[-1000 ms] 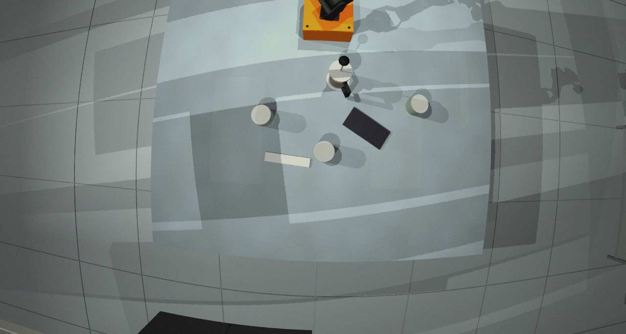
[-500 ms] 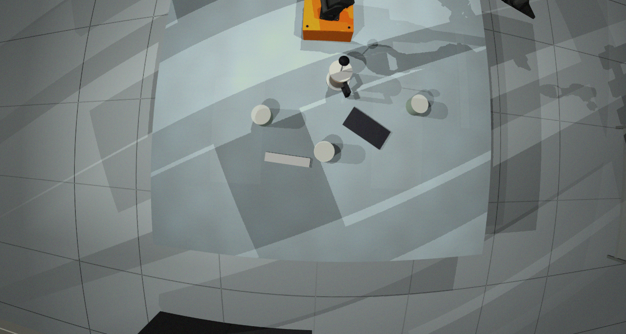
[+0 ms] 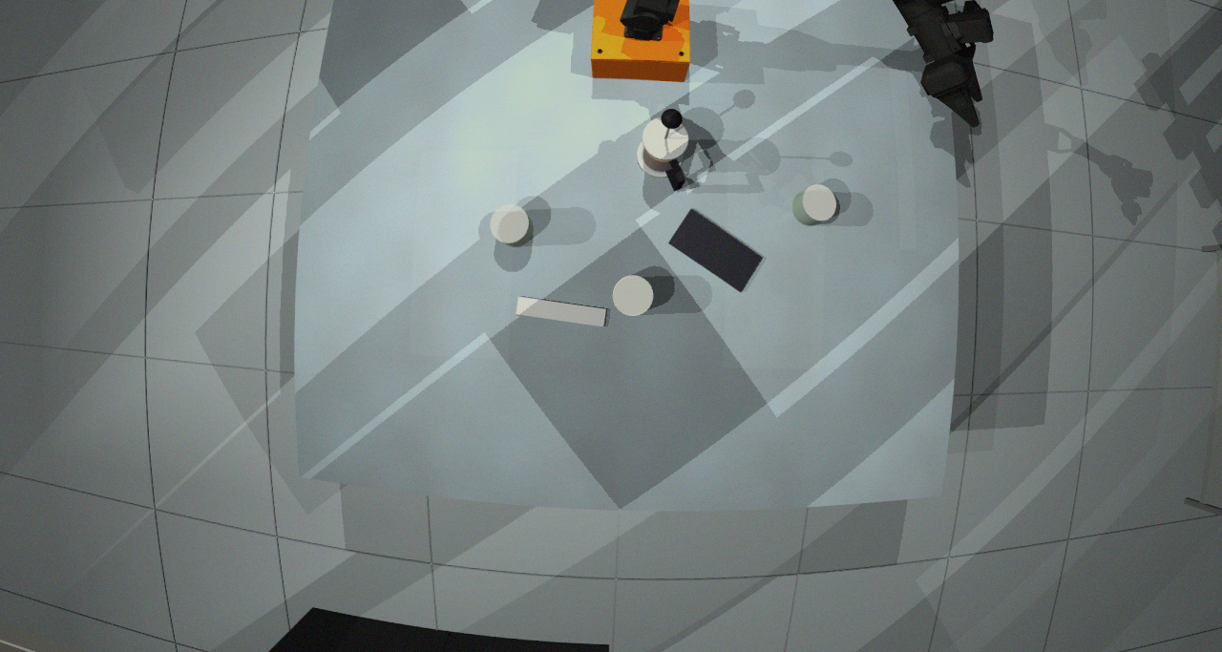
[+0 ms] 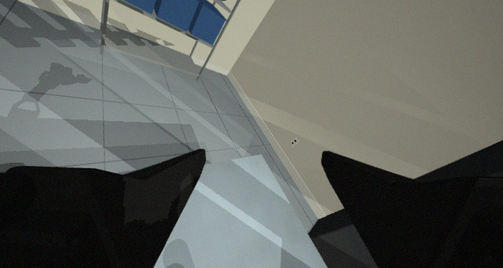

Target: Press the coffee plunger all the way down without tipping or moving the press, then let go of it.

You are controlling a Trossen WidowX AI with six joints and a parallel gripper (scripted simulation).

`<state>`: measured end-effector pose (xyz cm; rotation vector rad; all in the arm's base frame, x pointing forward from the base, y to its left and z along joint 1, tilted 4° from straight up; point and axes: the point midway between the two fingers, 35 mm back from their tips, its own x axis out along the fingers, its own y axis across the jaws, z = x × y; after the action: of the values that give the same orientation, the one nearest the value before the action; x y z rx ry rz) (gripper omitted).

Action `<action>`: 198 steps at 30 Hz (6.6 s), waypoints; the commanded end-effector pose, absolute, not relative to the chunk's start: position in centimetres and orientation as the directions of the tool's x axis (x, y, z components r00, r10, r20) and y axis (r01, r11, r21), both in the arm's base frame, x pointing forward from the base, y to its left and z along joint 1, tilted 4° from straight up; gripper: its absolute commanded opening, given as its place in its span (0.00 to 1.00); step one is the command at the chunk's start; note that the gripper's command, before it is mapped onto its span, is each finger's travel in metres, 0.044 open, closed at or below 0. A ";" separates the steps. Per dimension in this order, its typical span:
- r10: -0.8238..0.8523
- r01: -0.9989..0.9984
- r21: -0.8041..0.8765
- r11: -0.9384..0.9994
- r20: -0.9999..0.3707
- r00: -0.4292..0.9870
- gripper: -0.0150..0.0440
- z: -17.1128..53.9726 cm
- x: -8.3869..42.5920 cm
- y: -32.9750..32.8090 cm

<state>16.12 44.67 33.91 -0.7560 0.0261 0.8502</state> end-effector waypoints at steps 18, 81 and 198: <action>0.283 -0.410 -0.176 0.895 -0.488 0.826 1.00 28.8 20.9 11.0; 0.186 -0.245 -0.042 0.969 -0.532 0.826 0.46 16.2 20.2 5.9; 0.186 -0.245 -0.043 0.969 -0.528 0.828 0.46 6.8 25.3 6.5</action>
<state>25.42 6.61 7.62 -0.0986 0.5202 0.2277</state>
